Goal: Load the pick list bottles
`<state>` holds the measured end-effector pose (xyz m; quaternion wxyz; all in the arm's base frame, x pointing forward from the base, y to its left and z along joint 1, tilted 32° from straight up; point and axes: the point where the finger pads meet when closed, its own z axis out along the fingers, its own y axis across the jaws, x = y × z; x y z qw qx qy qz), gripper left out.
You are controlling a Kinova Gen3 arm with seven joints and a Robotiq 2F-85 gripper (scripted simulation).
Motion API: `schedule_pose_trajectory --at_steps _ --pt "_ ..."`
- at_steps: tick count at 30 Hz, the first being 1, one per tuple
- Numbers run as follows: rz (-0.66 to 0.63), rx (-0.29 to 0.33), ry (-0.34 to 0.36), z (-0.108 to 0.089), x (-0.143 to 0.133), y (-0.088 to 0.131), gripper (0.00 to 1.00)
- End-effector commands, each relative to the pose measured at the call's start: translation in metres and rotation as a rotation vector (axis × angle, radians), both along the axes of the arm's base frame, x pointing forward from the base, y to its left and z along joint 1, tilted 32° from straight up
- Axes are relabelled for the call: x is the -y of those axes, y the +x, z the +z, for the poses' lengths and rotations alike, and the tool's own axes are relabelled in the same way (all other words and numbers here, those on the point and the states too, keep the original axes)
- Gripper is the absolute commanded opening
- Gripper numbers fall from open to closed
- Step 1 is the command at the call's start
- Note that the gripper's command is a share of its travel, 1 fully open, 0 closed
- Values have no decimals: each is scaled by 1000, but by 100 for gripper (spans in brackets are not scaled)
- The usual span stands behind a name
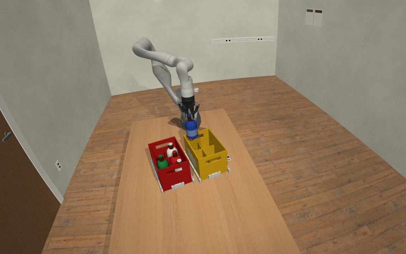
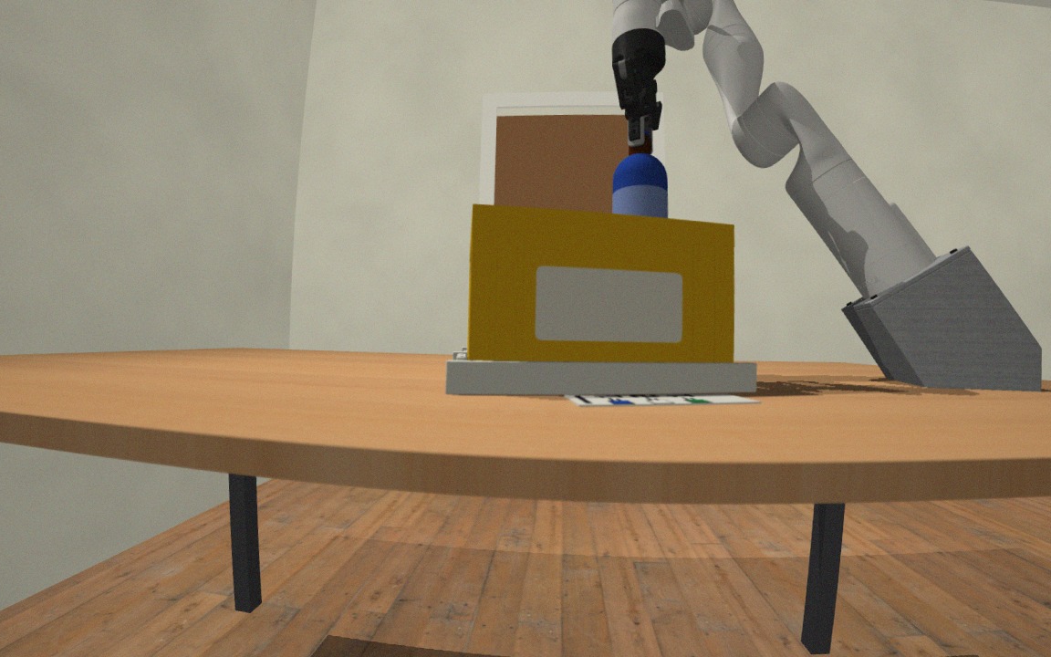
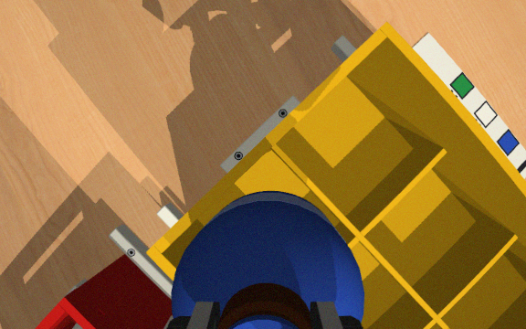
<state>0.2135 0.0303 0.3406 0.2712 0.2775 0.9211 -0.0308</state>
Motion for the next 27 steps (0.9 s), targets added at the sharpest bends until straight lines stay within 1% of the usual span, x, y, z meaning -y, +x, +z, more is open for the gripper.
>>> schedule_pose_trajectory --at_steps 1,27 --pt "0 1 1 -2 0 1 10" --pt "0 1 1 -21 5 12 10"
